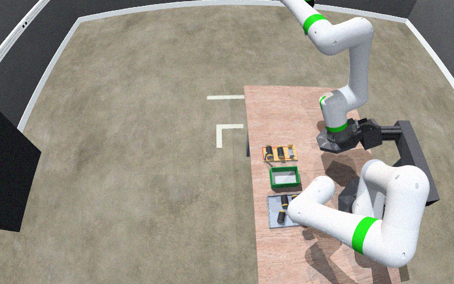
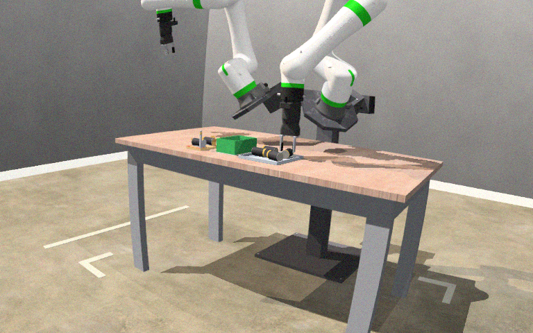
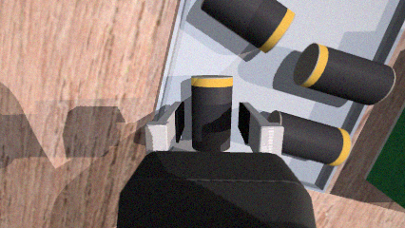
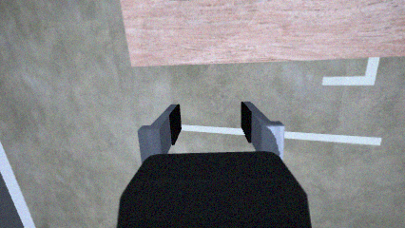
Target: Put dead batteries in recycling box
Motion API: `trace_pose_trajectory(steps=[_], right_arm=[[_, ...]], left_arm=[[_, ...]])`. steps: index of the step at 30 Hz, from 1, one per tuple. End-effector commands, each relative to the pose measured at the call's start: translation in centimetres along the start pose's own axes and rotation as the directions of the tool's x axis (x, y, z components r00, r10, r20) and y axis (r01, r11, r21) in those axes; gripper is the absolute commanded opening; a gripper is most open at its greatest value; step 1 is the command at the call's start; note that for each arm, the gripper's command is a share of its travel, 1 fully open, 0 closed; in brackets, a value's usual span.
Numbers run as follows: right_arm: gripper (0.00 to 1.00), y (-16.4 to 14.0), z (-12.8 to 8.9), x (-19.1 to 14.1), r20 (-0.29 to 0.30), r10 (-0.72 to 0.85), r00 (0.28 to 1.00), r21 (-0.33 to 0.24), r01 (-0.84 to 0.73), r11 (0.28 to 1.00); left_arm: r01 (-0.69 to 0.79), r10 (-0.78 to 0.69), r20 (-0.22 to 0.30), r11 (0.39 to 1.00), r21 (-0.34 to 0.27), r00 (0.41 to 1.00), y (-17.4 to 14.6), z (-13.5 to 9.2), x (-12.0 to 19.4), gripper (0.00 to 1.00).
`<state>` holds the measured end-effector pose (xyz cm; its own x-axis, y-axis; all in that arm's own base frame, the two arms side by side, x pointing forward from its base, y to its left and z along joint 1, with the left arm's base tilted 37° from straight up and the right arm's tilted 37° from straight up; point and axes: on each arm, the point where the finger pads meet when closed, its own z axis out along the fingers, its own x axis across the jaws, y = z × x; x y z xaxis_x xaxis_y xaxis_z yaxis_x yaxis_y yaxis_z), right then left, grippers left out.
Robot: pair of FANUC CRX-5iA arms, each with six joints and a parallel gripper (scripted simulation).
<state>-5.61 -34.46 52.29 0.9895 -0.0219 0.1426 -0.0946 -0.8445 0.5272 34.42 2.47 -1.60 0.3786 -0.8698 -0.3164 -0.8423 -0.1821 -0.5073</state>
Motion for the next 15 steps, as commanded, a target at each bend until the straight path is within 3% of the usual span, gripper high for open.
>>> trace_pose_trajectory(steps=[1, 15], right_arm=[[1.00, 0.03, -0.11, -0.04, 0.001, 0.001, 1.000, -0.002, -0.001, 1.000], [1.00, 0.03, -0.11, -0.04, 0.001, 0.001, 1.000, -0.002, -0.001, 1.000]], left_arm=[[0.000, 0.000, -0.001, 1.000, 0.000, 1.000, -0.02, 0.20, 0.05, 0.90], [0.000, 0.000, -0.001, 1.000, 0.000, 1.000, -0.02, 0.94, 0.05, 0.90]])
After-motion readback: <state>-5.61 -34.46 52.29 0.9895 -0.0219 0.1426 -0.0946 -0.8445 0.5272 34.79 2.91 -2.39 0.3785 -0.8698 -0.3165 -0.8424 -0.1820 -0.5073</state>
